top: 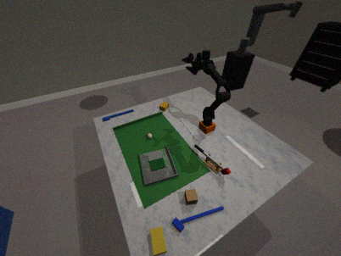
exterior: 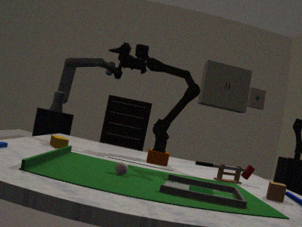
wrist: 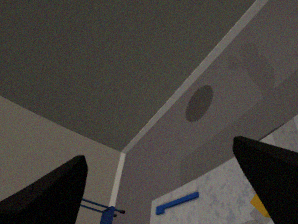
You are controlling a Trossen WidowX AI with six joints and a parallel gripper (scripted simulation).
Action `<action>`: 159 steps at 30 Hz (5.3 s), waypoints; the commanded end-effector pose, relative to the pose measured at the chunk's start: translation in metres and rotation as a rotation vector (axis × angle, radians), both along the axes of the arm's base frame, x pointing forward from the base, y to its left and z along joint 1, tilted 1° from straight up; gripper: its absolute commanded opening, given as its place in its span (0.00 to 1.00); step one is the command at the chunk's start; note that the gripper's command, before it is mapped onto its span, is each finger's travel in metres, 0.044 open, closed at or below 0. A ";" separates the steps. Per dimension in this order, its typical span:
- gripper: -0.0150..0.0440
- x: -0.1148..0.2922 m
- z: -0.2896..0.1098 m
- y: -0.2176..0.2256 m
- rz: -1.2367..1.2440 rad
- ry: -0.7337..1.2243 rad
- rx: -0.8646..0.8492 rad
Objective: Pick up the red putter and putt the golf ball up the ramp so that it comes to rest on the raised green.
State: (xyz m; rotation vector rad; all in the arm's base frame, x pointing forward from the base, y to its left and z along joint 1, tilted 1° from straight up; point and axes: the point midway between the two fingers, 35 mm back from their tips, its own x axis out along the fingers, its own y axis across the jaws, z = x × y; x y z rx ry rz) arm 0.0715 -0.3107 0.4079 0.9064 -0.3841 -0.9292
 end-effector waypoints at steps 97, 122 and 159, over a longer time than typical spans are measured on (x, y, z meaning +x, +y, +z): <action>0.78 0.130 -0.392 0.526 2.696 1.029 -1.988; 0.25 0.133 -0.347 0.528 2.695 1.028 -1.989; 0.25 0.204 -0.293 0.416 2.334 1.493 -1.182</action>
